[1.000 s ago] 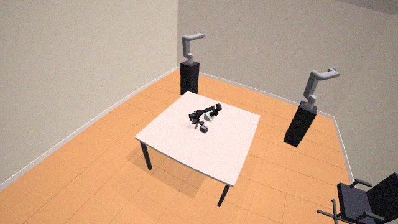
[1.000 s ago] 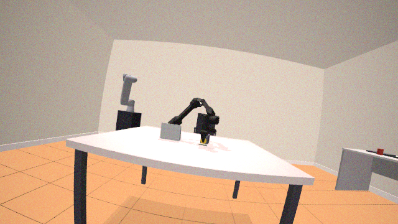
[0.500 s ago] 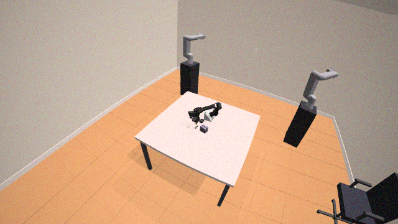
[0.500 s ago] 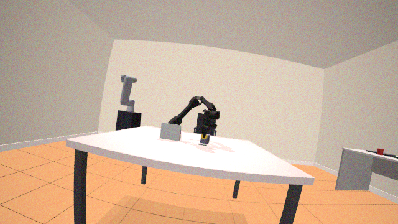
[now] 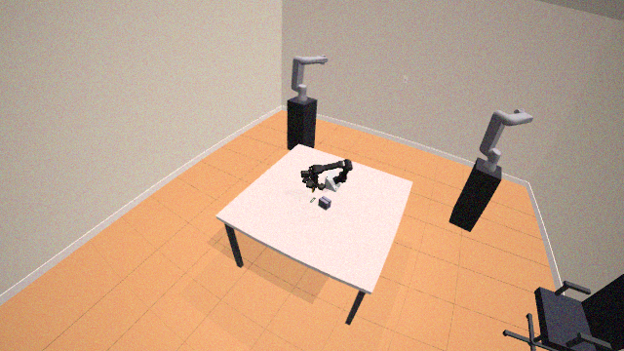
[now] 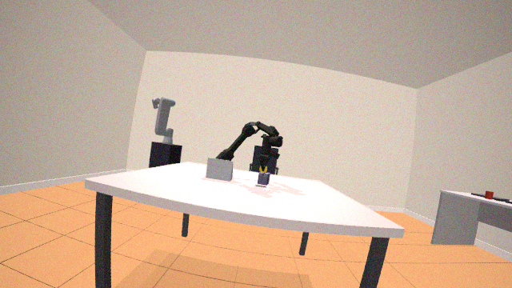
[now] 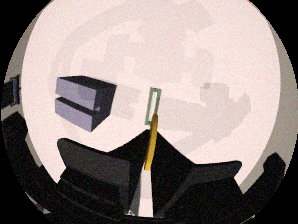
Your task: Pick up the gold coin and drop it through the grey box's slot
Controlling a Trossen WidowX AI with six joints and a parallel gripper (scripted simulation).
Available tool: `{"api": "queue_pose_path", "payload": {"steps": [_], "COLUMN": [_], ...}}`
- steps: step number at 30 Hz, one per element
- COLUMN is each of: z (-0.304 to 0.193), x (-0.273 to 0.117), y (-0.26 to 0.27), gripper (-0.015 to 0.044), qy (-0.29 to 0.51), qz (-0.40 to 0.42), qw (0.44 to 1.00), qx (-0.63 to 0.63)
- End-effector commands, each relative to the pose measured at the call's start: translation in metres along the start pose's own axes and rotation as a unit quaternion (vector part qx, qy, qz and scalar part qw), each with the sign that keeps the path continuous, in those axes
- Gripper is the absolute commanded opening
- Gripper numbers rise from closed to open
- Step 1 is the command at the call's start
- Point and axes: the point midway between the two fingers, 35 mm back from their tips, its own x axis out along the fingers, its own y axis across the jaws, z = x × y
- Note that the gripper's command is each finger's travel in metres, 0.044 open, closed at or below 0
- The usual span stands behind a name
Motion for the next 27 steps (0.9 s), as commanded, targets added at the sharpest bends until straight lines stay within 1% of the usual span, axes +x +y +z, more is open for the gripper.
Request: {"api": "queue_pose_path", "payload": {"steps": [1, 4, 14, 20, 27], "z": [0.0001, -0.0001, -0.0014, -0.0022, -0.0032], "x": [-0.0082, -0.0082, -0.0083, -0.0084, -0.0085], "y": [0.0, 0.0, 0.0003, 0.0004, 0.0006], "gripper": [0.0, 0.0, 0.0, 0.0, 0.0], "qy": [-0.001, -0.001, -0.001, -0.001, 0.0], "qz": [-0.003, -0.003, -0.003, -0.003, -0.003], "qw": [1.0, 1.0, 0.979, 0.954, 0.912], "qx": [-0.004, -0.03, -0.202, -0.3, -0.411]}}
